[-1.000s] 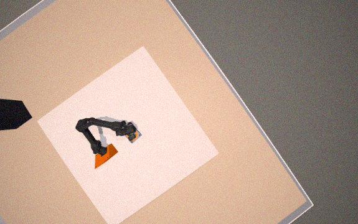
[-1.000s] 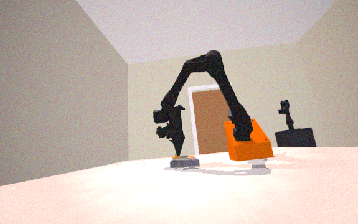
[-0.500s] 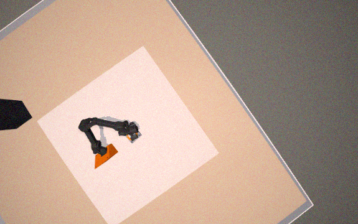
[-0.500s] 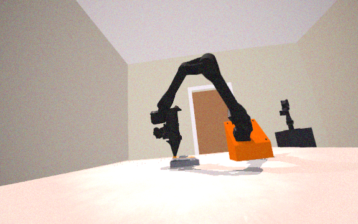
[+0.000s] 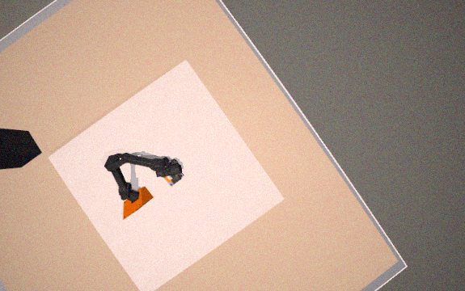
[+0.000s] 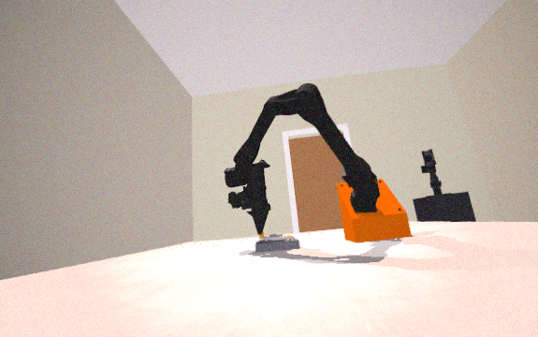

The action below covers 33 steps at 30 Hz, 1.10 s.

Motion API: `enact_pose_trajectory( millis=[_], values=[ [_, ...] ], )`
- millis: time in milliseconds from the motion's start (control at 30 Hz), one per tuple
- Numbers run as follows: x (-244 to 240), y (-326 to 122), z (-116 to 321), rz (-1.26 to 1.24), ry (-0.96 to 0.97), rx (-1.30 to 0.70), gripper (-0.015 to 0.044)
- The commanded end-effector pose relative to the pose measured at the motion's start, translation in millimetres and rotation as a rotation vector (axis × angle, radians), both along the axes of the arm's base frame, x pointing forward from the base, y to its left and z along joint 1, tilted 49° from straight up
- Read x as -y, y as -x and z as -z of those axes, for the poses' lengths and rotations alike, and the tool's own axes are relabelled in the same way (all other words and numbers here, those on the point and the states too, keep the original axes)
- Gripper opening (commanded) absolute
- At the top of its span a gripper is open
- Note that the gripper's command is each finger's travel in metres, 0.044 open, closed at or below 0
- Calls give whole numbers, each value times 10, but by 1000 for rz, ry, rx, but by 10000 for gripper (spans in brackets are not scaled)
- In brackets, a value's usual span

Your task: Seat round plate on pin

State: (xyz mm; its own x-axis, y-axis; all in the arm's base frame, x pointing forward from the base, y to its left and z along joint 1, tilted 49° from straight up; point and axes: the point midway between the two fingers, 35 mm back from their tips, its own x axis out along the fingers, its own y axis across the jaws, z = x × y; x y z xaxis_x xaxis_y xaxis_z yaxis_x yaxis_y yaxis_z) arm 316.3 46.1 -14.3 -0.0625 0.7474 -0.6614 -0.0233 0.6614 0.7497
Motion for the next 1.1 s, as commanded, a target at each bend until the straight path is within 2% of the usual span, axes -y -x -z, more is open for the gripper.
enact_pose_trajectory(
  millis=[0, 333, 633, 1067],
  values=[
    [23, -12, 30, -5, 4, 0, 0],
    [53, -39, 69, -5, 4, 0, 0],
    [389, -51, -246, -5, 6, 0, 0],
    [347, -61, -200, 5, 3, 0, 0]
  ],
)
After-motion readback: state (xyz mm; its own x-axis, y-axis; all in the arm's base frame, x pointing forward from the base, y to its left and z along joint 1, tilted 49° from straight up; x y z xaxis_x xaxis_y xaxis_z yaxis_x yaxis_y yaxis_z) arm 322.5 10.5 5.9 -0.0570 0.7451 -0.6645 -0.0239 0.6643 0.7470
